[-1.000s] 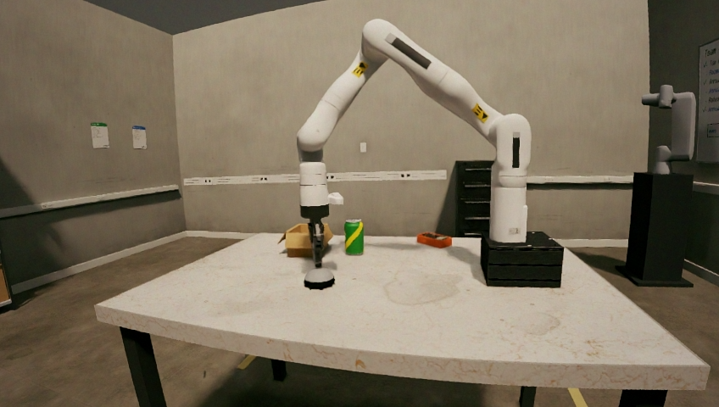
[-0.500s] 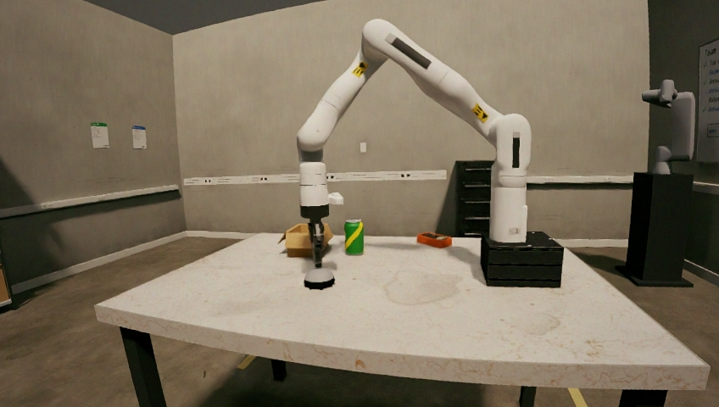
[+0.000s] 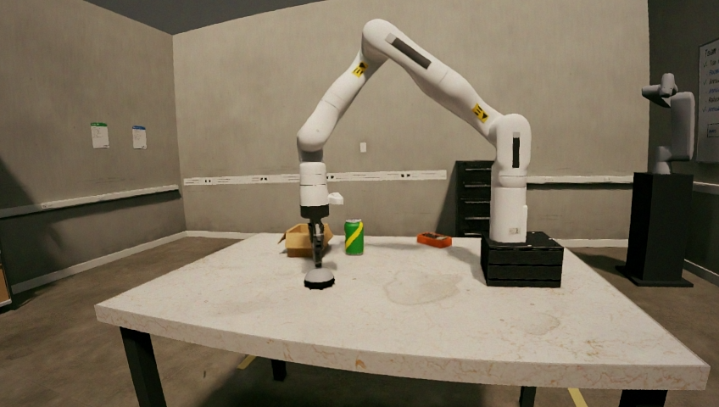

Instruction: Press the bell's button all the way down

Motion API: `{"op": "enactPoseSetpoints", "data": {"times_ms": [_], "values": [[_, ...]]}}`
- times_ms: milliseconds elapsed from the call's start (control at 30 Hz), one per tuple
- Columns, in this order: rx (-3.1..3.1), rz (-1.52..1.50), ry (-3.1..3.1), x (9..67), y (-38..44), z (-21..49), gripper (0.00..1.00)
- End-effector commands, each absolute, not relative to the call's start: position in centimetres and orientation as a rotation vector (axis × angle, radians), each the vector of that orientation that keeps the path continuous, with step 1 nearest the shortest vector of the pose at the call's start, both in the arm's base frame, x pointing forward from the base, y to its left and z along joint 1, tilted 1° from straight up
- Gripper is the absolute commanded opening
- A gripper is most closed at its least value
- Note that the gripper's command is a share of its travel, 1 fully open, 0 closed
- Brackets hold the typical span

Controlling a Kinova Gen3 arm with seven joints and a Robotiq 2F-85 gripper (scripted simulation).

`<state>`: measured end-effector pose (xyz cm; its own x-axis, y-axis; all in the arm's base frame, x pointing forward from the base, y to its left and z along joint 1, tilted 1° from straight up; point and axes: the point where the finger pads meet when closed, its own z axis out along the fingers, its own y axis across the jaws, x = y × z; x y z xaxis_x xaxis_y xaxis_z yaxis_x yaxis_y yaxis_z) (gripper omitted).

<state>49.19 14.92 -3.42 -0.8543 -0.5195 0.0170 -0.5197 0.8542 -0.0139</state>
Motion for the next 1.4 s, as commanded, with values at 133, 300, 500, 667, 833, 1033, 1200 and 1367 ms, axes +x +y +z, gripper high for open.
{"op": "enactPoseSetpoints", "data": {"times_ms": [133, 300, 500, 667, 833, 1033, 1200, 1367], "values": [[0.831, 0.031, -3.015, 49.1, 14.8, -3.7, 0.10], [0.831, 0.031, -3.015, 49.1, 14.8, -3.7, 0.10], [0.831, 0.031, -3.013, 49.0, 14.8, -3.5, 0.10], [0.832, 0.028, -3.009, 48.9, 14.8, -2.8, 0.10], [0.838, 0.024, -3.007, 48.9, 14.9, -2.3, 0.10], [0.843, 0.024, -3.008, 49.0, 15.0, -0.8, 0.10], [0.843, 0.026, -3.011, 49.2, 15.0, 0.7, 0.10], [0.843, 0.029, -3.011, 49.2, 14.9, 1.8, 0.10]]}}
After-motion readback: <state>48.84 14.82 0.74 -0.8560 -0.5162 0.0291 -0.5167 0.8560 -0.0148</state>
